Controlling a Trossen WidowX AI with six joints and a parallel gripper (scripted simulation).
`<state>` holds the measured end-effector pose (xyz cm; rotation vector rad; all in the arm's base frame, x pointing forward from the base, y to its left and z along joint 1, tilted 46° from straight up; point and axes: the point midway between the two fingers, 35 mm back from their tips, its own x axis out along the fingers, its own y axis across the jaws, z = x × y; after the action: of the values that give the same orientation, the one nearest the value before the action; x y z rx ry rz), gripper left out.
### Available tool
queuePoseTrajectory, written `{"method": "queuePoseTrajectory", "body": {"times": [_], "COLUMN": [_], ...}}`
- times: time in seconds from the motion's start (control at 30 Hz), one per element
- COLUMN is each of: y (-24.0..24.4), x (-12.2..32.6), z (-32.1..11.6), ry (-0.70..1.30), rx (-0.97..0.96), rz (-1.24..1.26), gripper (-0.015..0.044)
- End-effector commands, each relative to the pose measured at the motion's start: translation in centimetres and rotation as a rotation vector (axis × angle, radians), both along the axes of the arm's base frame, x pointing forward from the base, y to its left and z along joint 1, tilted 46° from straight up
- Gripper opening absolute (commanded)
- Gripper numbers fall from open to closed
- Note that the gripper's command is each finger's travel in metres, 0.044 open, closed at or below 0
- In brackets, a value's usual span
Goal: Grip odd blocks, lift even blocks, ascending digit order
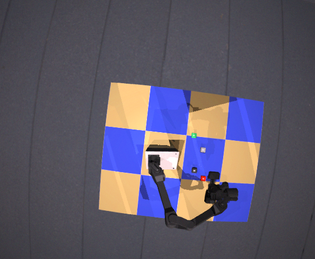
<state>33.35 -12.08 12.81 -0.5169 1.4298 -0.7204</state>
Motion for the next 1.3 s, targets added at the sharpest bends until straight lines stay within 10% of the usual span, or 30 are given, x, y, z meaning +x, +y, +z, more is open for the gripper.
{"method": "queuePoseTrajectory", "body": {"times": [0.0,0.87,1.27], "y": [-0.3,3.9,-2.0], "x": [-0.1,-5.4,-5.6], "z": [0.4,-4.0,-9.6], "ry": [0.002,0.006,0.006], "rx": [-0.006,-0.003,-0.008], "rz": [0.001,0.001,0.001], "gripper": [0.04,0.04,0.04]}}
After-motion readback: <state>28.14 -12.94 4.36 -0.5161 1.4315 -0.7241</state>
